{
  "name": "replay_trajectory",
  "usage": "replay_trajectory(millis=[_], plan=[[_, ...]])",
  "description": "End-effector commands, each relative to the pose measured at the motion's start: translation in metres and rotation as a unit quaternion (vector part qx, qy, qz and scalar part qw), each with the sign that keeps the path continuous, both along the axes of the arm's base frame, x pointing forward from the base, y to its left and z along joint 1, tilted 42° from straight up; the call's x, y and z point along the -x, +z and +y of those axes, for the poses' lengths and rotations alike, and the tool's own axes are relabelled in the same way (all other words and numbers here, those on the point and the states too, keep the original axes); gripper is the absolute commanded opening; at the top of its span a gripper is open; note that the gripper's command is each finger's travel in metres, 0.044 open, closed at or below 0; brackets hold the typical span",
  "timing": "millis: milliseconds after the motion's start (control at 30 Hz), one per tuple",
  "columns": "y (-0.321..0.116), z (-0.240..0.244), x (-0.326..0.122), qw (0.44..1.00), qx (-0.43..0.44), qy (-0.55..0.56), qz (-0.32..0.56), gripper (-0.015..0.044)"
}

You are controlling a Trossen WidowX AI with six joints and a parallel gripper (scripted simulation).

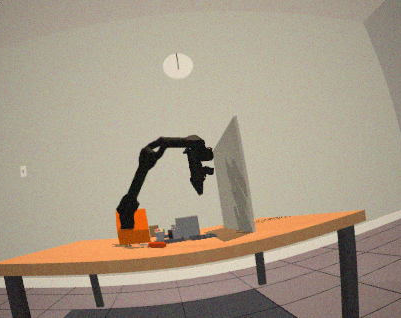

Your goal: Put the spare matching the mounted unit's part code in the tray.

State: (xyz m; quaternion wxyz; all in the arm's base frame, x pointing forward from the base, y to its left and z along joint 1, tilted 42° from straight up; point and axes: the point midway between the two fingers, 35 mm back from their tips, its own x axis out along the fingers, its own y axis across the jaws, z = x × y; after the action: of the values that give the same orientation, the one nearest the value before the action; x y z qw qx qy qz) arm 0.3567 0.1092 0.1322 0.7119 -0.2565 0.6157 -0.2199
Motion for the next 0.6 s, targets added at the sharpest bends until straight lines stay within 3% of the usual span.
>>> replay_trajectory(millis=[0, 567], plan=[[-0.0313, -0.0272, -0.0047, 1.0, 0.011, -0.011, 0.01, 0.044], [-0.0384, -0.0338, -0.0053, 1.0, 0.012, -0.013, 0.011, 0.044]])
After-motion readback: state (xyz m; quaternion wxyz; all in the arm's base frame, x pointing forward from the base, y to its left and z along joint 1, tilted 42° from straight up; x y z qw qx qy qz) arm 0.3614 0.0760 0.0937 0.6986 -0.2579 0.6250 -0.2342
